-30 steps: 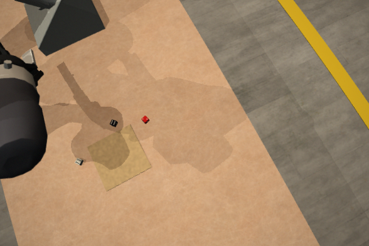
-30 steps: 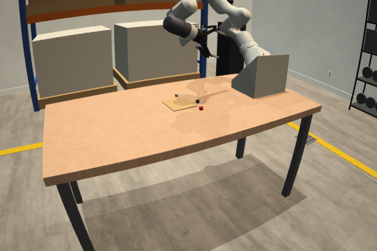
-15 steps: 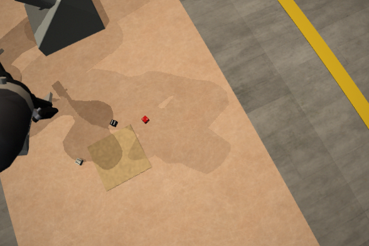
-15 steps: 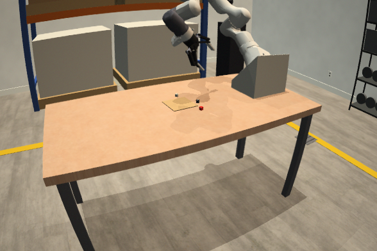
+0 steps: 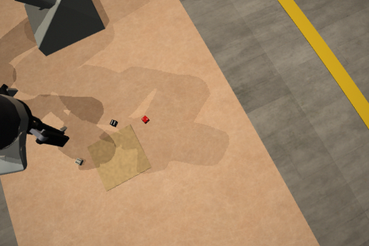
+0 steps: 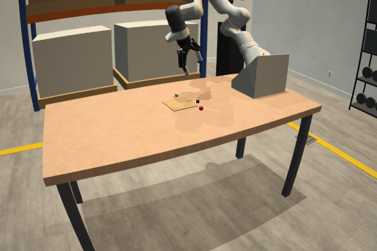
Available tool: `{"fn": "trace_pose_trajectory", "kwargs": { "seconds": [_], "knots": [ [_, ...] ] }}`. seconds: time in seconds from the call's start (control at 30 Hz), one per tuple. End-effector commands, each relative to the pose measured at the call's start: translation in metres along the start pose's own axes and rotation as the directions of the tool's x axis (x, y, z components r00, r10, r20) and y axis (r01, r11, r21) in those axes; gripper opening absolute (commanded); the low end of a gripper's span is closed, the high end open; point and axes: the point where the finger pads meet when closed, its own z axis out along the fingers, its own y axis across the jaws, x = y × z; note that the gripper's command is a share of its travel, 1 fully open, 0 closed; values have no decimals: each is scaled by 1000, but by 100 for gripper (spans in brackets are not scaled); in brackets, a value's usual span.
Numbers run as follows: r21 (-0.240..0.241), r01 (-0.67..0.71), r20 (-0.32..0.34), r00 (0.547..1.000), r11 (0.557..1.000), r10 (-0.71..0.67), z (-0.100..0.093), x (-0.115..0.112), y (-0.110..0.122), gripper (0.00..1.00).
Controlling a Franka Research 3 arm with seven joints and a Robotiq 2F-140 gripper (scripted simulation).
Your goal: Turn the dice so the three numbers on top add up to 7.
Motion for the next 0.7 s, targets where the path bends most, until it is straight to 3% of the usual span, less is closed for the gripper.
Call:
{"fn": "trace_pose_trajectory", "kwargs": {
  "seconds": [0.0, 0.07, 0.13, 0.2, 0.43, 0.53, 0.67],
  "knots": [
    [132, 106, -40, 994, 986, -102, -6, 11, -34, 100],
    [170, 133, -64, 990, 976, -124, -10, 16, -43, 100],
    [170, 133, -64, 990, 976, -124, -10, 16, -43, 100],
    [231, 181, -107, 981, 956, -160, -18, 23, -58, 100],
    [338, 287, -203, 952, 896, -229, -38, 33, -85, 100],
    [366, 322, -234, 940, 873, -248, -44, 35, -92, 100],
    [367, 323, -235, 940, 872, -249, -45, 35, -92, 100]
  ]
}}
